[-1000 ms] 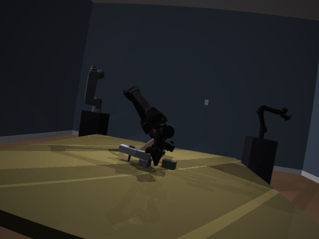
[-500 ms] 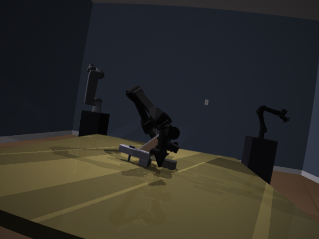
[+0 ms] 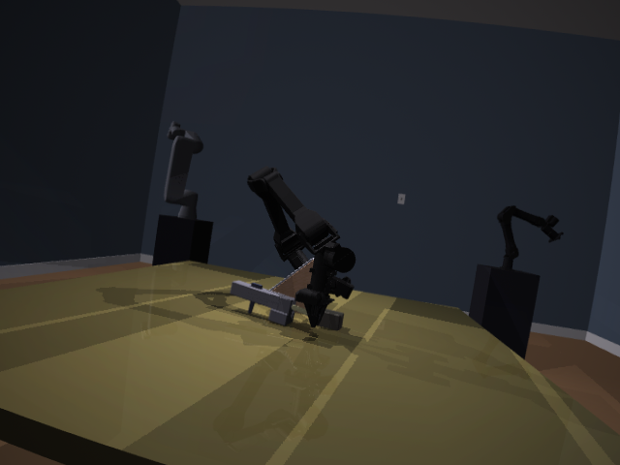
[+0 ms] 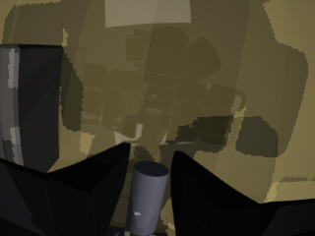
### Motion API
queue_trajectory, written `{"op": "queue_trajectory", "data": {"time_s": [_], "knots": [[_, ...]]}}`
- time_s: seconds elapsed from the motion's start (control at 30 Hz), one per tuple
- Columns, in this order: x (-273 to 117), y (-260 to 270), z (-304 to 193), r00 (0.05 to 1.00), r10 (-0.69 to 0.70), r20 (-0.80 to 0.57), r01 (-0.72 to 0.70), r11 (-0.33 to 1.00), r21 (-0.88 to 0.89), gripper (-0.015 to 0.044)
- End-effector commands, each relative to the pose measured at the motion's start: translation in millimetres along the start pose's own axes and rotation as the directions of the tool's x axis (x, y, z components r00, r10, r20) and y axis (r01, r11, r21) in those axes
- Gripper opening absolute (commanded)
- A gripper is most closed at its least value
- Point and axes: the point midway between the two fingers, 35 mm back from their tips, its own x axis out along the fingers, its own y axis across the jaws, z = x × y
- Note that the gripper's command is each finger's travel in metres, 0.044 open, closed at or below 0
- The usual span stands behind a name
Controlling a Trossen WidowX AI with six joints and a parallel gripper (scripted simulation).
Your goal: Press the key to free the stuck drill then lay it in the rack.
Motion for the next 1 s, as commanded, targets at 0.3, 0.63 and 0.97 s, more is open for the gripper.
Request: {"op": "queue_trajectory", "data": {"time_s": [0.3, 0.63, 0.97], "knots": [[1, 0, -4, 1.000, 0.003, 0.000, -0.003, 1.000, 0.002, 0.0440], [1, 0, -8, 1.000, 0.003, -0.001, -0.003, 1.000, 0.002, 0.0440], [2, 0, -11, 1.000, 0.003, -0.001, -0.003, 1.000, 0.002, 0.0440]]}}
